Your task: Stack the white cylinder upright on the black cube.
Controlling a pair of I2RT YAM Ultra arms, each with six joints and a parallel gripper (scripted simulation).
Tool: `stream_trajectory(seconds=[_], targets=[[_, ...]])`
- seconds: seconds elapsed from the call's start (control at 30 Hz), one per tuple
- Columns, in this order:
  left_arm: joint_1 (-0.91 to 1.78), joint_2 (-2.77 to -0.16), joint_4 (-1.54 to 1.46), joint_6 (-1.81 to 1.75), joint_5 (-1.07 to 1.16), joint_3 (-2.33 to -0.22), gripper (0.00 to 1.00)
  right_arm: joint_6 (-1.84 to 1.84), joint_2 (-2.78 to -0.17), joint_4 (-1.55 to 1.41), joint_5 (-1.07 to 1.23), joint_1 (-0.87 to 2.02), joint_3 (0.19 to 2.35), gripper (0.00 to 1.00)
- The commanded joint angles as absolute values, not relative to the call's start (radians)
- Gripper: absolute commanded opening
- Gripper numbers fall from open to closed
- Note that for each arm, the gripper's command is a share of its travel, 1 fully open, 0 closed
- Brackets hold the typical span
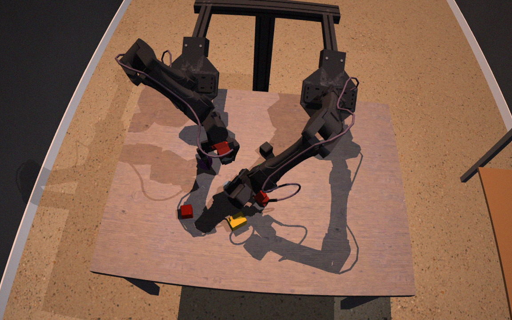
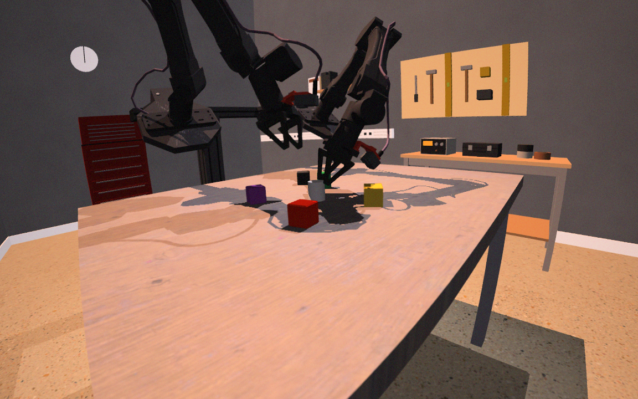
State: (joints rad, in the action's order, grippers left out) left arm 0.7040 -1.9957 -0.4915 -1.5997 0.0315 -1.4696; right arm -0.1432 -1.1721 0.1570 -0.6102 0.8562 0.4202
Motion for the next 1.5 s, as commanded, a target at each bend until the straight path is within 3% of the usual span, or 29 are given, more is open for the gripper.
stream_trajectory(seconds=[0.0,1.03,1.07,1.37,1.47], targets=[[0.726,-2.008,-0.469,-1.607,0.028,-1.497,0.64,-0.145,-1.168,0.165,-0.608,0.856,0.449,1.00],[0.722,-2.081,-0.427,-1.604,0.030,-1.513,0.64,-0.145,-1.168,0.165,-0.608,0.856,0.449,1.00],[0.722,-2.081,-0.427,-1.604,0.030,-1.513,0.53,-0.145,-1.168,0.165,-0.608,0.856,0.449,1.00],[0.719,-2.066,-0.421,-1.600,0.032,-1.504,0.40,-0.145,-1.168,0.165,-0.608,0.856,0.449,1.00],[0.718,-2.064,-0.412,-1.596,0.034,-1.495,0.40,-0.145,-1.168,0.165,-0.608,0.856,0.449,1.00]])
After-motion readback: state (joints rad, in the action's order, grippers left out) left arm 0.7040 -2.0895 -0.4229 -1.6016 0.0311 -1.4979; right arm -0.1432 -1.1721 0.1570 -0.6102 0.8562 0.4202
